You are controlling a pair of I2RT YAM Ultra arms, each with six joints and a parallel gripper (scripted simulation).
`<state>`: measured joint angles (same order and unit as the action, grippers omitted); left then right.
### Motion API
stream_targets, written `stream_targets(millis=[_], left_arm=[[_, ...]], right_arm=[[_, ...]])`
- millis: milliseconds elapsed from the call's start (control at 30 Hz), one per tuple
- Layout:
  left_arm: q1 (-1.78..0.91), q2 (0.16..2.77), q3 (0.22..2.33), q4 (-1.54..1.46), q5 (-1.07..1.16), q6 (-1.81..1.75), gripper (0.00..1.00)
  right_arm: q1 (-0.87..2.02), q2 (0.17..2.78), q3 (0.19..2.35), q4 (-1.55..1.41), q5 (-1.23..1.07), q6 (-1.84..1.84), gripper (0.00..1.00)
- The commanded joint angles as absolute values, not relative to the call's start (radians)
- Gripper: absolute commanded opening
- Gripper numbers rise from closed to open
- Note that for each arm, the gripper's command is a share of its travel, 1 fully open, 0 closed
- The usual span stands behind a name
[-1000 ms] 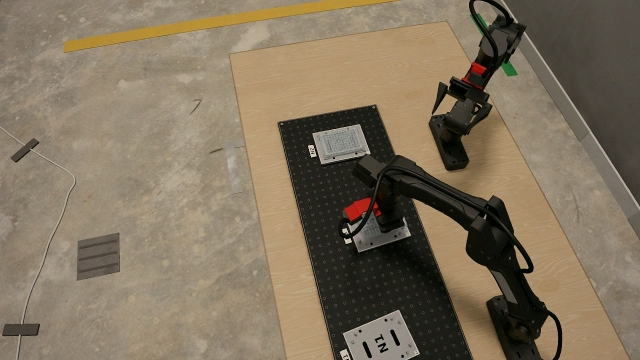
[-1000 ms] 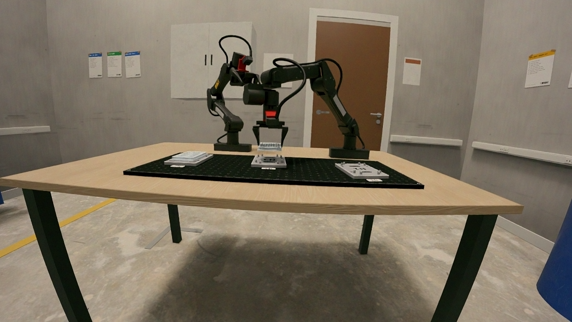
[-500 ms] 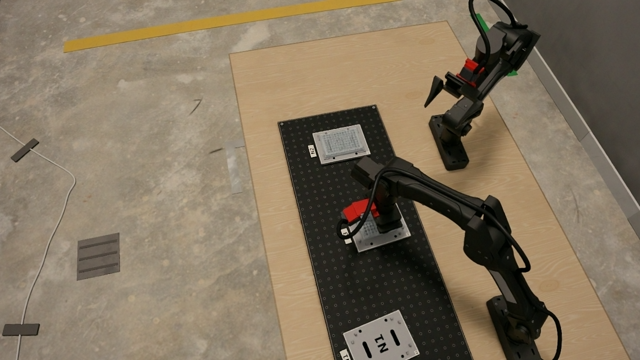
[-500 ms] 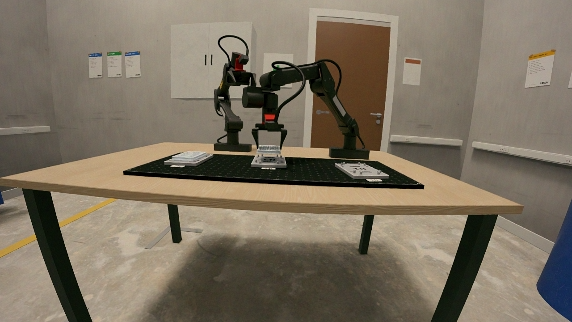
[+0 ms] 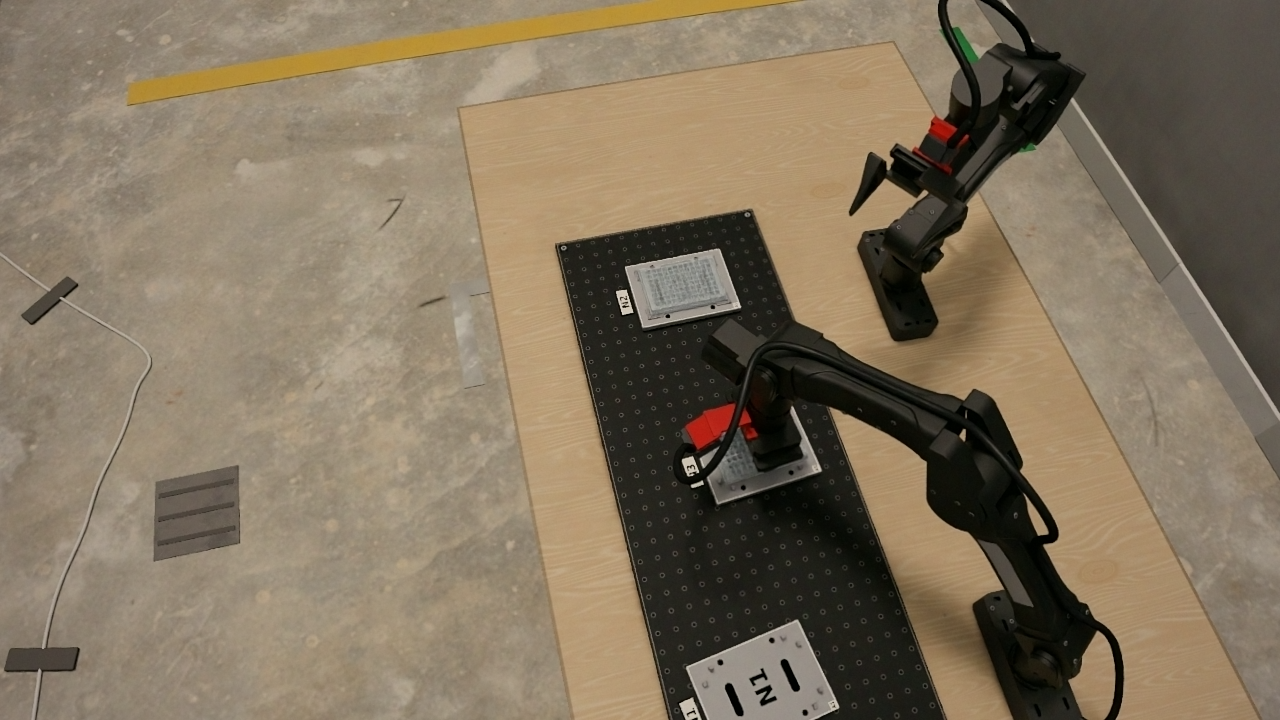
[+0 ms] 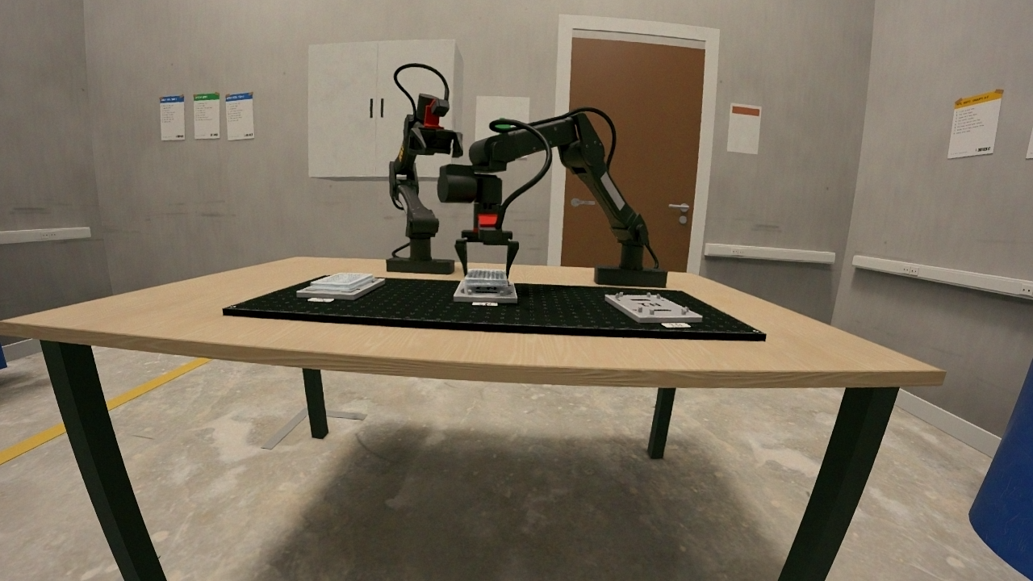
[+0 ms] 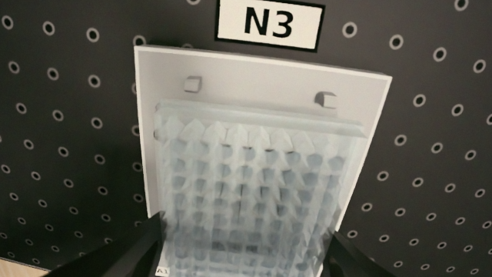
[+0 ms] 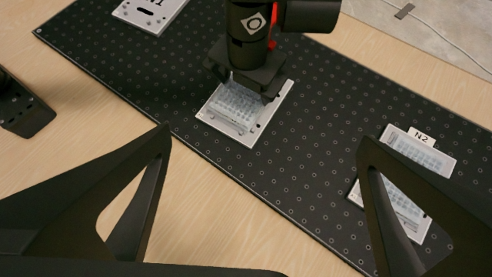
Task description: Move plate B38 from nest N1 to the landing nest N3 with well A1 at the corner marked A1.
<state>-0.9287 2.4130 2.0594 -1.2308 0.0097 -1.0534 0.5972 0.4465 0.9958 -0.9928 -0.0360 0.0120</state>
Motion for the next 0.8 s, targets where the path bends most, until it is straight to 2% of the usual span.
stream_targets(millis=[0,467,767], left_arm=[[-0.937,2.383,2.039,-1.186,-0.012,-1.064,0.8],[-0.935,2.422,1.952,-1.101,-0.017,-1.064,0.8],[-0.941,2.406,2.006,-1.167,-0.017,-1.068,0.8]], right_arm=[[0.583,0.458,1.036,-1.009,-0.05,0.002,1.0],[0.576,0.458,1.036,-1.009,-0.057,-0.001,1.0],[0.575,0.458,1.036,-1.009,-0.058,-0.002,1.0]])
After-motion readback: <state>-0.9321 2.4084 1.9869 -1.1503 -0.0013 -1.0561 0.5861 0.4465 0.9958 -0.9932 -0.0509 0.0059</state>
